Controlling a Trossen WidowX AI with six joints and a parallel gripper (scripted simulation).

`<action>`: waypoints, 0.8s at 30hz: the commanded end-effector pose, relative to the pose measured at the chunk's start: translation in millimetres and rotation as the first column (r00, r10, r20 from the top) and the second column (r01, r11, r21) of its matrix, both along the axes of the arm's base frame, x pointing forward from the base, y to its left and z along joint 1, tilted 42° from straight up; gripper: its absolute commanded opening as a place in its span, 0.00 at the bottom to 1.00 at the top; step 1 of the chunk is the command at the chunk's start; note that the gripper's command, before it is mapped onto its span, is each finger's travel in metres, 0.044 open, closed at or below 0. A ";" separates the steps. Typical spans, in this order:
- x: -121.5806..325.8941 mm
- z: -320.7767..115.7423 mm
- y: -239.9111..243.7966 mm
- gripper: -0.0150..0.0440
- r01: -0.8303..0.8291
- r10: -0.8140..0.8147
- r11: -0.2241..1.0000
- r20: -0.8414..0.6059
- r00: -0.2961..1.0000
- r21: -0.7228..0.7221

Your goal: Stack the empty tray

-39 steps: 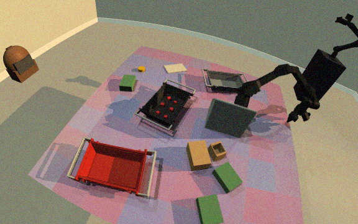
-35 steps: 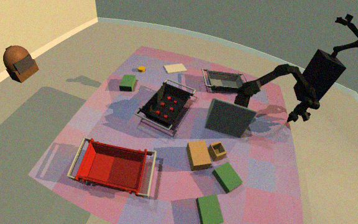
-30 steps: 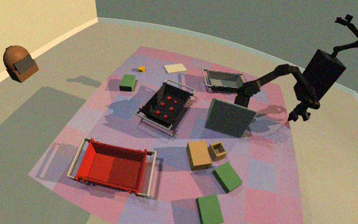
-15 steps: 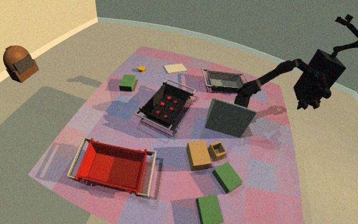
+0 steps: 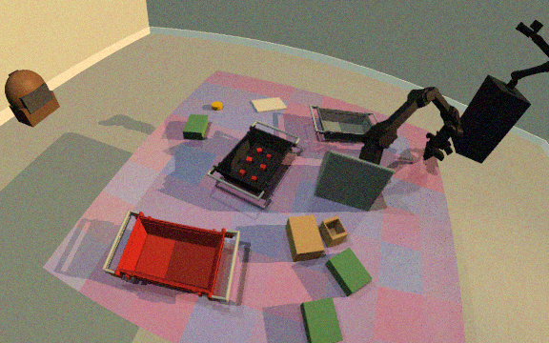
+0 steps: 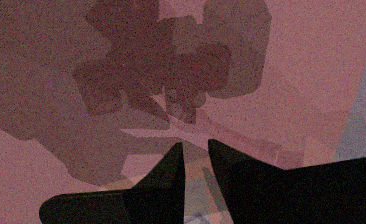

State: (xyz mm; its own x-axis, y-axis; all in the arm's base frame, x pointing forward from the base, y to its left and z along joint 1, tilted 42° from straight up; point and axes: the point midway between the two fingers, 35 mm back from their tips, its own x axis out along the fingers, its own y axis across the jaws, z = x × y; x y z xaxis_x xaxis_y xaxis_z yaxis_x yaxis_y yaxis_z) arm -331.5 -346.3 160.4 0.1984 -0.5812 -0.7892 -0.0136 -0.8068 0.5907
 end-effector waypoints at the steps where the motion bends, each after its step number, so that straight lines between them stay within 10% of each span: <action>1: 36.7 26.1 -38.7 0.40 -0.158 0.149 0.987 -0.166 0.975 -0.040; 24: 304.6 163.4 -150.0 0.40 -0.774 0.381 0.627 -0.833 0.402 -0.087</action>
State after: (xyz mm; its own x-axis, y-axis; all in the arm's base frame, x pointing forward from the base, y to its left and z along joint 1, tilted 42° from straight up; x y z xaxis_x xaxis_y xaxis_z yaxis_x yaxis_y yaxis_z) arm -65.5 -494.7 304.4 0.1332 -0.7898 -0.5987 0.8604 -0.2076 0.4654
